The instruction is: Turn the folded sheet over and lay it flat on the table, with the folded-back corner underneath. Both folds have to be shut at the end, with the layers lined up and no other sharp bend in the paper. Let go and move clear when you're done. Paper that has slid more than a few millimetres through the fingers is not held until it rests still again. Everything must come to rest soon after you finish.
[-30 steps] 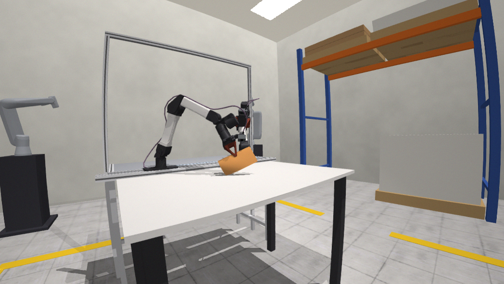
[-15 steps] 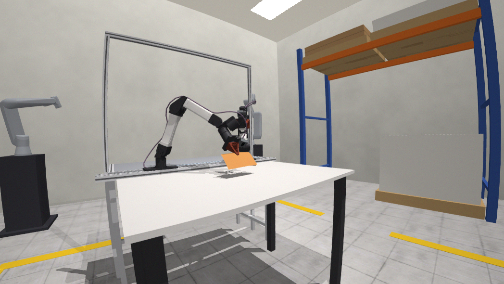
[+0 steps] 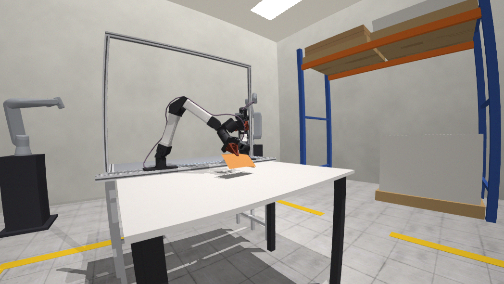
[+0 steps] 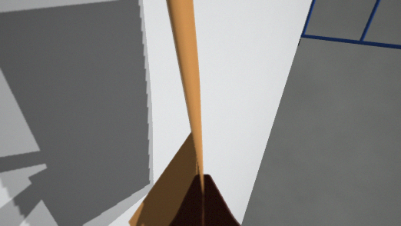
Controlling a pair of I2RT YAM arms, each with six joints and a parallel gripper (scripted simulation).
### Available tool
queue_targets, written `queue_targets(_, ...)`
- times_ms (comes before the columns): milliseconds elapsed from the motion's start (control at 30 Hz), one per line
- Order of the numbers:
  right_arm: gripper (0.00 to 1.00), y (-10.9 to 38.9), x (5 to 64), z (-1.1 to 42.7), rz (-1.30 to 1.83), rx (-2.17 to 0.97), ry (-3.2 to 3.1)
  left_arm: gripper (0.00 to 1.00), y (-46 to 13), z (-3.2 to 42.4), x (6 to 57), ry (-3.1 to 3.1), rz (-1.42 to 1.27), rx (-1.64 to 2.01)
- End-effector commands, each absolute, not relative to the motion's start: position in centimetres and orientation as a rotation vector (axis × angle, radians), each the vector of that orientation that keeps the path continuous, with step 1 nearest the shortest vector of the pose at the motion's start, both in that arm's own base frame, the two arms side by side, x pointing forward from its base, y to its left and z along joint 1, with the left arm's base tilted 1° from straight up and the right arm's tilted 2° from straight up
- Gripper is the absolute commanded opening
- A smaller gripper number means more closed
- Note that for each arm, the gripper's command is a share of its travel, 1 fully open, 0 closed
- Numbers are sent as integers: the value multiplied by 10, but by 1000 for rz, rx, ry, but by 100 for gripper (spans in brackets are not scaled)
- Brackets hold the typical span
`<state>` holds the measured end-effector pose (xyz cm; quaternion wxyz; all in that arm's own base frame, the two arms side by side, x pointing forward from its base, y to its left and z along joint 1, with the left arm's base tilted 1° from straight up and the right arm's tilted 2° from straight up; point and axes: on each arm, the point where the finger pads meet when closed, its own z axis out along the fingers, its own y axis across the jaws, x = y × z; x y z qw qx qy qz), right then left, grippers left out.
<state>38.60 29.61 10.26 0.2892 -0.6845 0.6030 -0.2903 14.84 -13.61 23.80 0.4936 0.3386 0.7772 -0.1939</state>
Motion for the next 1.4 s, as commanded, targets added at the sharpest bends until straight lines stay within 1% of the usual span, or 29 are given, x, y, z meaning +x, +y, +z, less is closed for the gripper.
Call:
queue_targets(0,1,296,380,108,-786,-1806,1587,65,-136,236,138,1904,-489,983)
queue_targets(333,1,295,370,97,-780,-1781,1593,65,-128,239,140,1952,-501,1016)
queue_targets(467,1,293,361,80,-782,-1796,1598,65,-124,245,142,1962,-520,1016)
queue_targets(633,1,292,350,73,-778,-1785,1594,65,-120,254,146,1956,-544,1006)
queue_targets(767,1,290,342,59,-780,-1799,1598,65,-120,254,146,1955,-543,1005)
queue_targets(833,1,290,342,59,-780,-1799,1598,65,-120,254,146,1955,-543,1005)
queue_targets(1067,1,286,330,34,-789,-1831,1607,65,-120,254,146,1955,-543,1005)
queue_targets(1367,1,284,320,22,-789,-1837,1606,65,-120,255,147,1951,-541,1005)
